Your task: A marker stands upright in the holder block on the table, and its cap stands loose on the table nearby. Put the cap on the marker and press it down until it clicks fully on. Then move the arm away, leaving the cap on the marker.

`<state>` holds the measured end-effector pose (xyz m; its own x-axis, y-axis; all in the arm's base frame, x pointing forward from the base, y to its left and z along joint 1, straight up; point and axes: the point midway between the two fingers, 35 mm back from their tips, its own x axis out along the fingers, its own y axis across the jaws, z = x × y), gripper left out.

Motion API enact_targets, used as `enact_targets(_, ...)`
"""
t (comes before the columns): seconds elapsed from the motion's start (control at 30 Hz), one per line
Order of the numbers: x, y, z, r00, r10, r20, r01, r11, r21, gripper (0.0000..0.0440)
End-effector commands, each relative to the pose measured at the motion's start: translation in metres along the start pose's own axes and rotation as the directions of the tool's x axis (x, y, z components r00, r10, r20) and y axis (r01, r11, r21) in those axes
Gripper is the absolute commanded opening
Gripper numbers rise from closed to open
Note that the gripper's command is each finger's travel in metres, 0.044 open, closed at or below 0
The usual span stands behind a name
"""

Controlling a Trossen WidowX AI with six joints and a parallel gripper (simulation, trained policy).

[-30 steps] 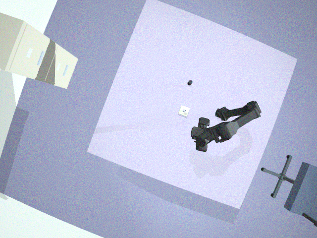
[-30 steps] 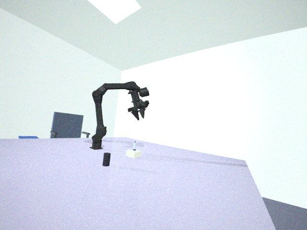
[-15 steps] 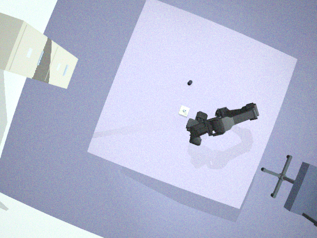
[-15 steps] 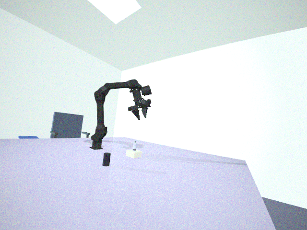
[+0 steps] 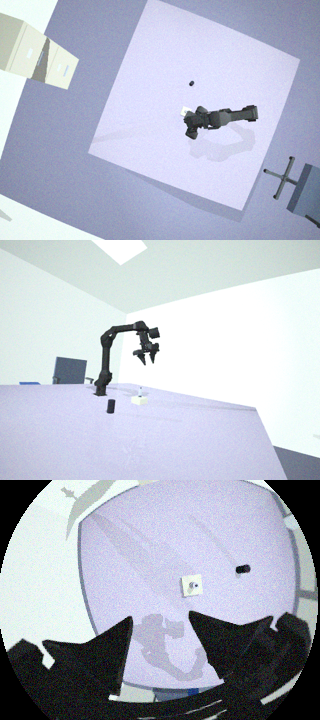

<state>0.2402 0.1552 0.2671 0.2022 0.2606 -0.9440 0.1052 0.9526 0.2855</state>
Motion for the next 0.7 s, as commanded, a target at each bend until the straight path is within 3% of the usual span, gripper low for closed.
enact_targets(0.0,0.004,-0.006,0.008,1.000,-0.012,-0.015,0.012,1.000,0.027,0.0337)
enact_targets(0.67,0.007,-0.050,0.048,0.998,-0.054,-0.038,0.061,0.978,0.200,0.0335)
